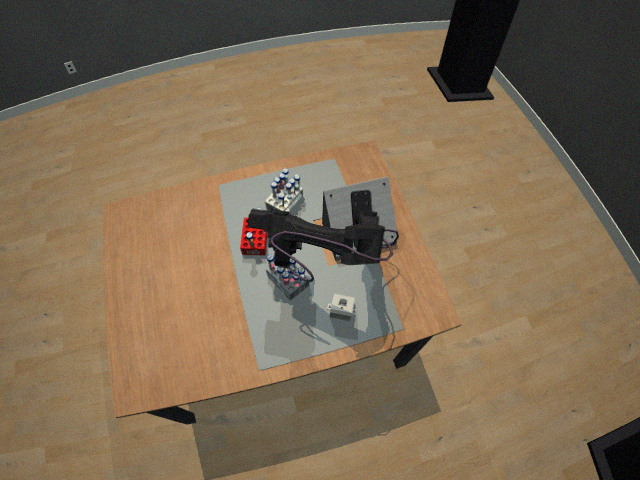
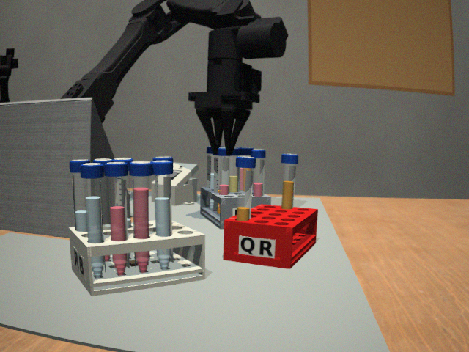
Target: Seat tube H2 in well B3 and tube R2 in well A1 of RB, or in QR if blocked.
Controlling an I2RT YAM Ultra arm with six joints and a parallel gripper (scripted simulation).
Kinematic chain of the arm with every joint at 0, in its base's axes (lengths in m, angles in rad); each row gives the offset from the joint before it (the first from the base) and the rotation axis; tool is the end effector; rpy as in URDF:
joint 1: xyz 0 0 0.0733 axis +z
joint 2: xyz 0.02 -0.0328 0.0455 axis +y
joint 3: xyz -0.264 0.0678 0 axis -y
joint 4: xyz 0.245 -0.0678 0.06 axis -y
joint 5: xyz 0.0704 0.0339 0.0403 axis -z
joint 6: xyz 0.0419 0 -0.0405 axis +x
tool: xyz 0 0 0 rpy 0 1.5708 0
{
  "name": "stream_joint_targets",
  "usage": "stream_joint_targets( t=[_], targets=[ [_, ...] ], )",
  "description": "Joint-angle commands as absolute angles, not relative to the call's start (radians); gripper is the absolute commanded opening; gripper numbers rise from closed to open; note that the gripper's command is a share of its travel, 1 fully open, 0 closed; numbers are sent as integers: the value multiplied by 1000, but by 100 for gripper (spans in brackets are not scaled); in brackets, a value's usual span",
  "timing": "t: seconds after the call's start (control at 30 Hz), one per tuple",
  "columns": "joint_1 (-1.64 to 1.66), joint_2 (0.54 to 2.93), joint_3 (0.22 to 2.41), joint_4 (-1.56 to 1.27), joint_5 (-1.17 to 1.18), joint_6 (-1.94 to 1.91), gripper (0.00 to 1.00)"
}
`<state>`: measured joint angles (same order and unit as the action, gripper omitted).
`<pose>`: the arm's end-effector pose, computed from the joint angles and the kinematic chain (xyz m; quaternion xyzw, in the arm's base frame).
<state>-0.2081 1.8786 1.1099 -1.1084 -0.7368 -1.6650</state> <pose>0.2869 -0.0307 0.1465 -0.5728 0.7246 0.3255 0.2024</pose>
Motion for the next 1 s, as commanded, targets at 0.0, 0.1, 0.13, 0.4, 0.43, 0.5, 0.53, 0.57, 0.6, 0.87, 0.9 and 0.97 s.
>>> stream_joint_targets(
  t=[0.0,0.1,0.13,0.4,0.43,0.5,0.53,0.57,0.6,0.87,0.9,0.97],
  targets=[
    [-220,1861,1105,-1103,-741,-1655,0],
    [-218,1863,1096,-1095,-741,-1657,0],
    [-217,1864,1093,-1094,-741,-1656,0],
    [-210,1864,1095,-1091,-741,-1655,0],
    [-210,1864,1092,-1089,-741,-1654,0],
    [-211,1864,1091,-1090,-742,-1652,0],
    [-211,1874,1107,-1098,-739,-1658,0],
    [-211,1874,1107,-1098,-739,-1658,0],
    [-211,1874,1107,-1098,-739,-1658,0],
    [-211,1874,1107,-1098,-739,-1658,24],
    [-211,1874,1107,-1098,-739,-1658,24],
    [-211,1874,1107,-1098,-739,-1658,24]
  ],
)
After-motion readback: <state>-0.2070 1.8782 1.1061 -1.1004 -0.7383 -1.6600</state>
